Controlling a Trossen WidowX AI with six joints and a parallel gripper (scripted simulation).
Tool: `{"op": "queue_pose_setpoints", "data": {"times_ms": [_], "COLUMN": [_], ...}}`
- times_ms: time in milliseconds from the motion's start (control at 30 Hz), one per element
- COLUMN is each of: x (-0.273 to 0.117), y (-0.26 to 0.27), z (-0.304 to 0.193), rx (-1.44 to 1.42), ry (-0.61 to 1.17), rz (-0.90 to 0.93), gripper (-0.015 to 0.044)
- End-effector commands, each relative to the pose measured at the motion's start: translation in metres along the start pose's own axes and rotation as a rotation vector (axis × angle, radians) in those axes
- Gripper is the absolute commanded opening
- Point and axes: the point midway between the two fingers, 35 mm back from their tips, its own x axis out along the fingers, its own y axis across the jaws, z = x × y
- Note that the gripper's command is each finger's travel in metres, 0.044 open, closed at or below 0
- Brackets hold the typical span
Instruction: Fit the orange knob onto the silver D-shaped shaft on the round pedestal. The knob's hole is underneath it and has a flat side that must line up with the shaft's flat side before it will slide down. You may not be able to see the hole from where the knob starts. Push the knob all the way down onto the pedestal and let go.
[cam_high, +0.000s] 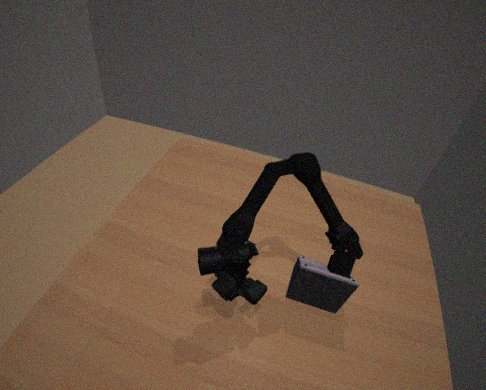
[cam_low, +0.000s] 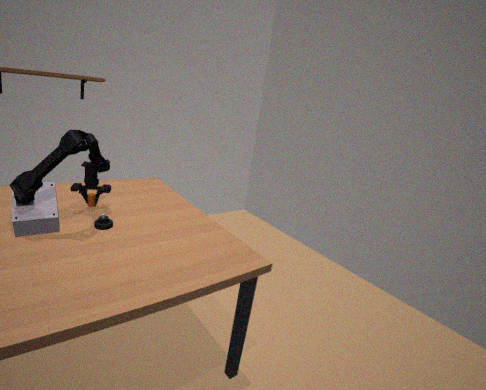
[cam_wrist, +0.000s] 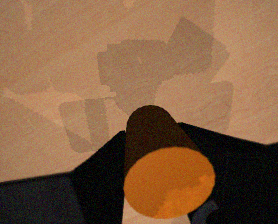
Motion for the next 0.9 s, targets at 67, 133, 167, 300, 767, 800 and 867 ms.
{"op": "queue_pose_setpoints", "data": {"times_ms": [67, 133, 167, 300, 767, 800, 867], "x": [-0.021, -0.028, -0.031, -0.043, -0.088, -0.091, -0.097], "y": [-0.004, -0.004, -0.004, -0.004, -0.001, -0.001, 0.0], "z": [0.003, 0.004, 0.004, 0.005, 0.004, 0.004, 0.004], "rx": [0.01, 0.01, 0.01, 0.01, 0.01, 0.011, 0.011], "ry": [-0.014, -0.015, -0.015, -0.015, -0.013, -0.013, -0.012], "rz": [-0.005, -0.005, -0.005, -0.005, -0.004, -0.004, -0.004], "gripper": [0.0, 0.0, 0.0, 0.0, 0.0, 0.0, 0.0]}}
